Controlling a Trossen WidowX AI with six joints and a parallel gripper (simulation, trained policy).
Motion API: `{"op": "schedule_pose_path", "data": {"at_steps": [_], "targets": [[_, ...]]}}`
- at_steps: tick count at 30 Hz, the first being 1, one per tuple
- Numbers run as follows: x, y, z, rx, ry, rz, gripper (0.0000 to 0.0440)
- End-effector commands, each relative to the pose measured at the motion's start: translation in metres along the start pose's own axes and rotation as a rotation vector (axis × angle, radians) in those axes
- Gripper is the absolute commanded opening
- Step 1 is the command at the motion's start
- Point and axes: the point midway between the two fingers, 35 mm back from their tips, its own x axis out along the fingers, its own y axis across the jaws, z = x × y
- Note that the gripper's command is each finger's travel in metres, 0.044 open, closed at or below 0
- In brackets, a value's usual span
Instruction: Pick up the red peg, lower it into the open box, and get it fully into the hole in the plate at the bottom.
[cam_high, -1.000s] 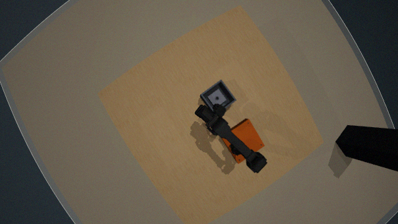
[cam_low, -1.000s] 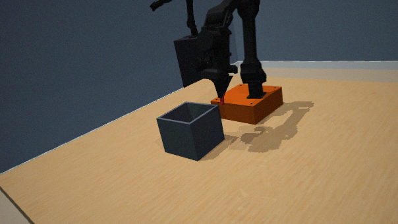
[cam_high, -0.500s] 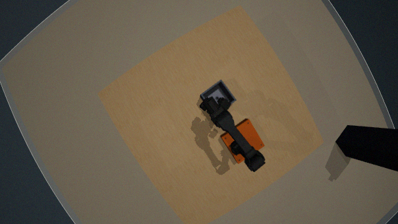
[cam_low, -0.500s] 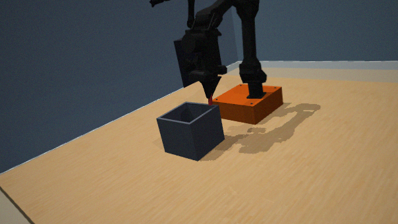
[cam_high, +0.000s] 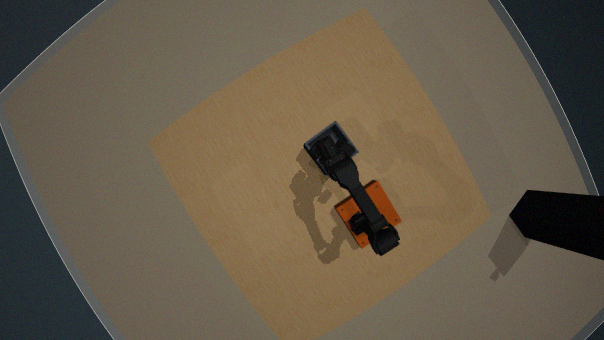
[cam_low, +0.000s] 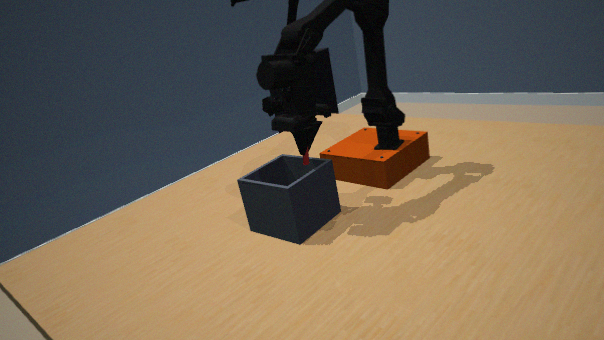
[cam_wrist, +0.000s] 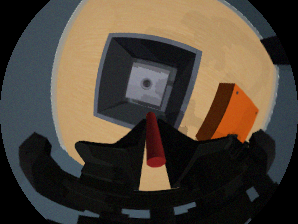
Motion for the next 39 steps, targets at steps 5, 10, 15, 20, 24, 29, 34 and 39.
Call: {"op": "schedule_pose_path", "data": {"at_steps": [5,10,15,20,24,29,34,39], "targets": [[0.016,0.000,0.015,0.004,0.006,-0.015,0.0000],[0.028,-0.001,0.022,0.007,0.010,-0.022,0.0000],[0.041,0.000,0.027,0.009,0.015,-0.022,0.0000],[0.051,0.003,0.032,0.008,0.020,-0.018,0.0000],[0.059,0.004,0.037,0.003,0.022,-0.015,0.0001],[0.071,0.005,0.039,-0.011,0.031,-0.016,0.0002],[0.084,0.007,0.040,-0.033,0.040,-0.019,0.0000],[0.094,0.007,0.041,-0.054,0.041,-0.030,0.0004]]}}
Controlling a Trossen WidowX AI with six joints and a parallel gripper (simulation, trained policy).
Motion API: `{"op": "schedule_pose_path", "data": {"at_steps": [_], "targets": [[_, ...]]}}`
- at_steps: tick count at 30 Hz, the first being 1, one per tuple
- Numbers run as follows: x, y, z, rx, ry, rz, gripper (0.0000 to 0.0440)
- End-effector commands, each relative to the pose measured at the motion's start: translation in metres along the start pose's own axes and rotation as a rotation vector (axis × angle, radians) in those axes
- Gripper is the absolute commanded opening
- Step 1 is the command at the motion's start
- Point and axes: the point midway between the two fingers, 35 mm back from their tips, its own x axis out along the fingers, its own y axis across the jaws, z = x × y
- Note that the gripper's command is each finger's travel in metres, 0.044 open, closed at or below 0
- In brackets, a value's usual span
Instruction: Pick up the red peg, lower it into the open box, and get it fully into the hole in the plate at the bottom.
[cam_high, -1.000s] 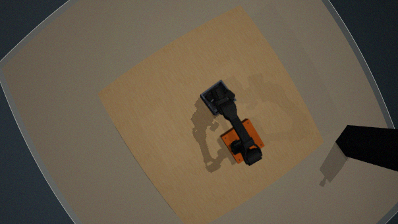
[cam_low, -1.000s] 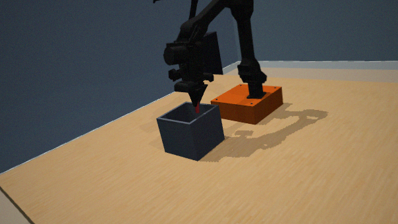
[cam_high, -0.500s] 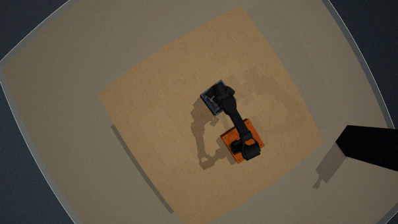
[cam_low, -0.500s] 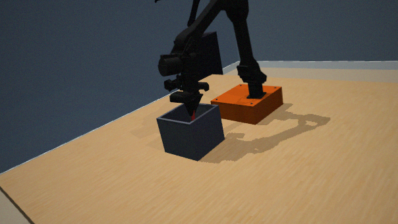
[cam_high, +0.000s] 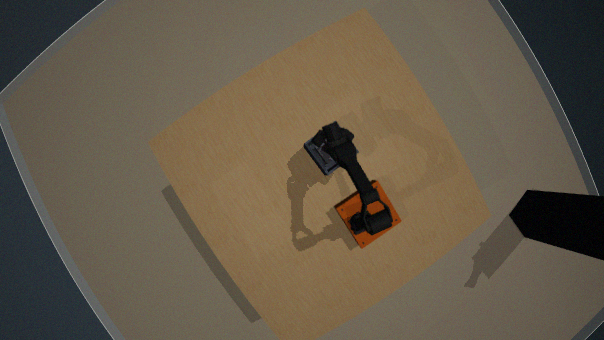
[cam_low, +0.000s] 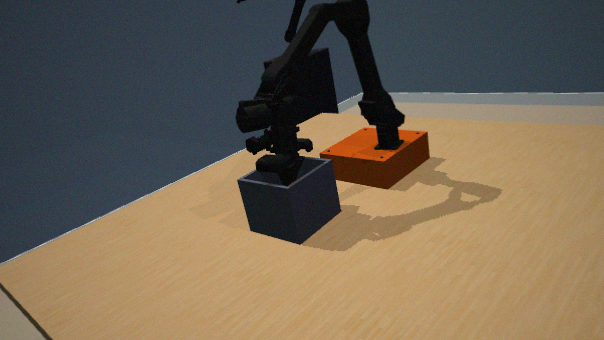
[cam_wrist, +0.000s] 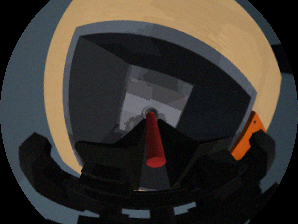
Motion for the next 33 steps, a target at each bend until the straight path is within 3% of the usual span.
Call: {"op": "schedule_pose_path", "data": {"at_steps": [1,7,15,33], "targets": [[0.008,-0.001,0.000,-0.018,0.006,-0.010,0.0010],[0.015,0.001,0.002,-0.041,0.017,-0.033,0.0120],[0.007,0.006,0.003,-0.034,0.089,-0.009,0.0180],[-0.032,0.020,0.022,-0.002,0.213,0.113,0.0229]]}}
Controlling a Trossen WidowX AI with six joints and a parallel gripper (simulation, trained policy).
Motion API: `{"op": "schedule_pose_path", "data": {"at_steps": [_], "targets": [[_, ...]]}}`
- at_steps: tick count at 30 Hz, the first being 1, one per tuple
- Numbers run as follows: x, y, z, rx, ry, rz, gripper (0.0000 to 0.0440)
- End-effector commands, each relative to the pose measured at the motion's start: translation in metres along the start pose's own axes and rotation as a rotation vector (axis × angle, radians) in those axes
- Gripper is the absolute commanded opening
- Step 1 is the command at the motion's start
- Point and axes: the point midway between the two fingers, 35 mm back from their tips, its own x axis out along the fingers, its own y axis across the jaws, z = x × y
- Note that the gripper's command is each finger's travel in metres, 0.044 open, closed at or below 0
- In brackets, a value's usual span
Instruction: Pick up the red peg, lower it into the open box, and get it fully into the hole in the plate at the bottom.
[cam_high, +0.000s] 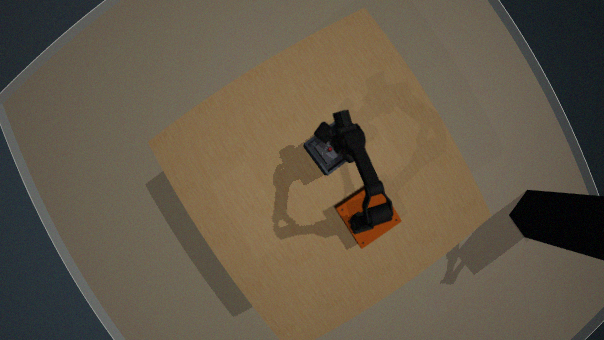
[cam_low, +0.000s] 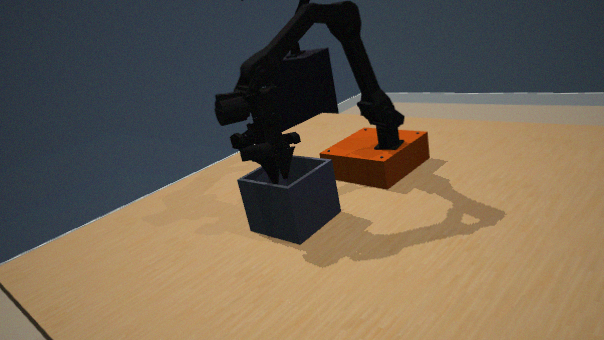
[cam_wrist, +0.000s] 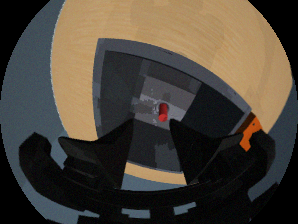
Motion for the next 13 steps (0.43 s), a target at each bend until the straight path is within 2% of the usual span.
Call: {"op": "schedule_pose_path", "data": {"at_steps": [1,13], "targets": [[-0.012,0.006,0.004,-0.001,0.010,0.040,0.0232],[-0.049,0.023,0.020,-0.014,0.007,0.163,0.0251]]}}
